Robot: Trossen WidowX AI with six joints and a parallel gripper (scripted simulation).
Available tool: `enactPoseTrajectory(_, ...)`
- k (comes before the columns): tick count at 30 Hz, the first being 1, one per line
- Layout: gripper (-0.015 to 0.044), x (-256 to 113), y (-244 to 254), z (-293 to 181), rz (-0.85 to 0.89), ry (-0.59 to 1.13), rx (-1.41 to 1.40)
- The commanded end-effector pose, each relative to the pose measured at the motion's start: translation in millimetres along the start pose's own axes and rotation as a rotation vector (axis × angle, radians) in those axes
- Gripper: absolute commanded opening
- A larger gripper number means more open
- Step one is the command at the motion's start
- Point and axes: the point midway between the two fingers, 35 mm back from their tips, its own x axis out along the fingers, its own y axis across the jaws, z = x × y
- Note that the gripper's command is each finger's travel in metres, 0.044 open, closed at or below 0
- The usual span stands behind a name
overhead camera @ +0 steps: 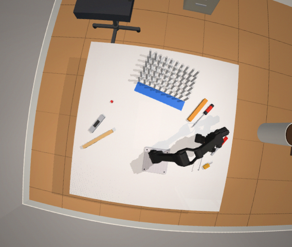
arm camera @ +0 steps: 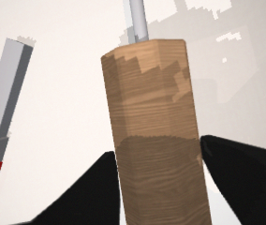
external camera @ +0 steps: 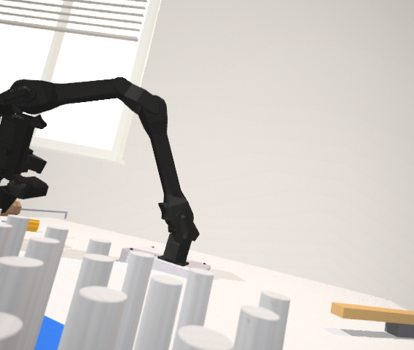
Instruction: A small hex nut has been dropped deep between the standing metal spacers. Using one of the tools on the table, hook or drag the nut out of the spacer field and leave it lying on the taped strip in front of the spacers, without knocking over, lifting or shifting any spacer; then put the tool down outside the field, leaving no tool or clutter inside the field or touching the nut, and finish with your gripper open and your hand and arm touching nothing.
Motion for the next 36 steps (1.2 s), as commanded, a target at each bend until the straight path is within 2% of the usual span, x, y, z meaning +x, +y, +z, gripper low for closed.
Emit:
enactPoseTrajectory(1,0.0,-19.8,9.6,4.3,0.005,-0.001,0.01)
enactPoseTrajectory(24,0.0,-111.2,26.5,39.8,-0.022,-0.006,0.048)
enactPoseTrajectory(28,0.0,-113.2,24.2,37.0,-0.02,0.001,0.029)
enactPoseTrajectory(36,0.0,-136.4,-6.0,6.2,0.003,0.085,-0.187)
